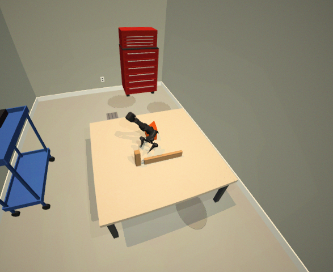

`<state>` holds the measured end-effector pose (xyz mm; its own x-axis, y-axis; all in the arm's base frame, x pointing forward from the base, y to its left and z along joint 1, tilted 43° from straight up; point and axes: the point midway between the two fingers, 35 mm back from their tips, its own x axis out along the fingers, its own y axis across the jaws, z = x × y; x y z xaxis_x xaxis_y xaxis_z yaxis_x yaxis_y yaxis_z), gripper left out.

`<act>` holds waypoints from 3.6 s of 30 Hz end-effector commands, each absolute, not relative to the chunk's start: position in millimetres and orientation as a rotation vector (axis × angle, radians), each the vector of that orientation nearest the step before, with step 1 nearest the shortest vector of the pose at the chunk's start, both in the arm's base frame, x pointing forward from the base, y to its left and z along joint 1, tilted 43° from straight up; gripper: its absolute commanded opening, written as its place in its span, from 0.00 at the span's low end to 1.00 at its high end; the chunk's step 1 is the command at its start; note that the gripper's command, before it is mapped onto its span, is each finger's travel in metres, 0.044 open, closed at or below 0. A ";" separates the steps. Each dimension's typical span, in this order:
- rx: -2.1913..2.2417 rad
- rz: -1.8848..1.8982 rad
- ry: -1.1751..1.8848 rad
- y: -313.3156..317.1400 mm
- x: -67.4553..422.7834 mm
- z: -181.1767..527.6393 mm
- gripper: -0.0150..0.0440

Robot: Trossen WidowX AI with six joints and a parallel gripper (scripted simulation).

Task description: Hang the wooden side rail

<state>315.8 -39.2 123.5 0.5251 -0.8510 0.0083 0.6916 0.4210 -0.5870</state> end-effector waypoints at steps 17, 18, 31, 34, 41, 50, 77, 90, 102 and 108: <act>-0.490 -1.011 0.262 -41.5 309.6 121.8 1.00; -0.490 -1.011 0.262 -41.5 309.6 121.8 1.00; -0.857 -0.825 0.519 -20.7 375.6 100.5 1.00; -1.010 -0.720 0.644 -13.6 399.7 90.1 1.00; -1.265 -0.476 0.878 -3.1 437.6 75.3 1.00; -1.412 -0.278 1.044 0.7 452.2 68.7 1.00; -1.659 0.442 1.553 -3.6 424.3 77.5 1.00; -1.673 0.766 1.782 -10.3 383.0 97.9 1.00; -1.673 0.766 1.782 -10.3 383.0 97.9 1.00; -1.673 0.766 1.782 -10.3 383.0 97.9 1.00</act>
<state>386.7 -9.6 98.3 -0.0236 -0.6753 -0.7372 -0.9985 0.0530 -0.0165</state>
